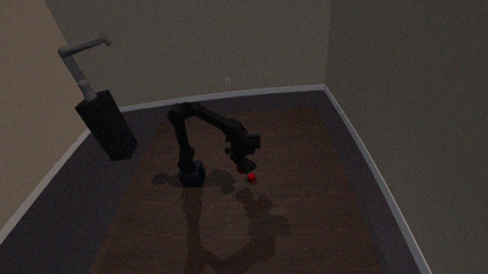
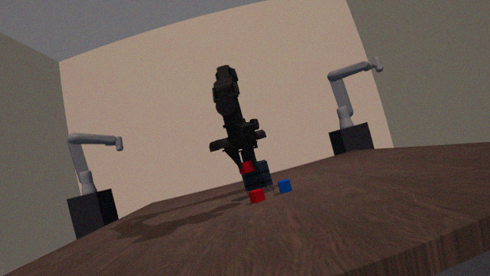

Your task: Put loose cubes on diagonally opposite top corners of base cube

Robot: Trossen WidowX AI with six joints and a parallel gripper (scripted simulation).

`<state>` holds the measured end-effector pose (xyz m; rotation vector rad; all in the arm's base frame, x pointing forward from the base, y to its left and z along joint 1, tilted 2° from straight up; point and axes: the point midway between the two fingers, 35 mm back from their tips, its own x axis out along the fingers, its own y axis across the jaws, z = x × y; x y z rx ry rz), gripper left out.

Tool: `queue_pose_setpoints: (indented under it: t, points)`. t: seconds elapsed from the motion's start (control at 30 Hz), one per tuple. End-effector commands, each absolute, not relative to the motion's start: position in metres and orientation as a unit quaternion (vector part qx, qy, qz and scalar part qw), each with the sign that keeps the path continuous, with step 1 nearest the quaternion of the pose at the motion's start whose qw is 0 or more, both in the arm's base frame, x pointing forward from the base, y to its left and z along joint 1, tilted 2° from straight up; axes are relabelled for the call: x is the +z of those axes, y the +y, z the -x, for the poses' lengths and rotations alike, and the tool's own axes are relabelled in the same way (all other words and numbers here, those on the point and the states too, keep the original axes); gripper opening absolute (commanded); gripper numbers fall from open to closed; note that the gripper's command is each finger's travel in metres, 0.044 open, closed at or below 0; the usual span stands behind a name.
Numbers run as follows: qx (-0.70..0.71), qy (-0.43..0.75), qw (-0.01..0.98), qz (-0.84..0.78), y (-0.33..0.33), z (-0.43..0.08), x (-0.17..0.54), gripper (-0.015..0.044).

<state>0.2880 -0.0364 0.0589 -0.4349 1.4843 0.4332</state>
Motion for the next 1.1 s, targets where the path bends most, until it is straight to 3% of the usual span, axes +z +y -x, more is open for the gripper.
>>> queue_pose_setpoints:
  t: [0.0, 1.07]
  points:
    - [0.197, 0.661, 0.695, 0.204, -0.027, -0.295, 0.058, 0.0105]
    - [0.247, 0.639, 0.681, 0.260, 0.061, -0.313, 0.040, 0.0105]
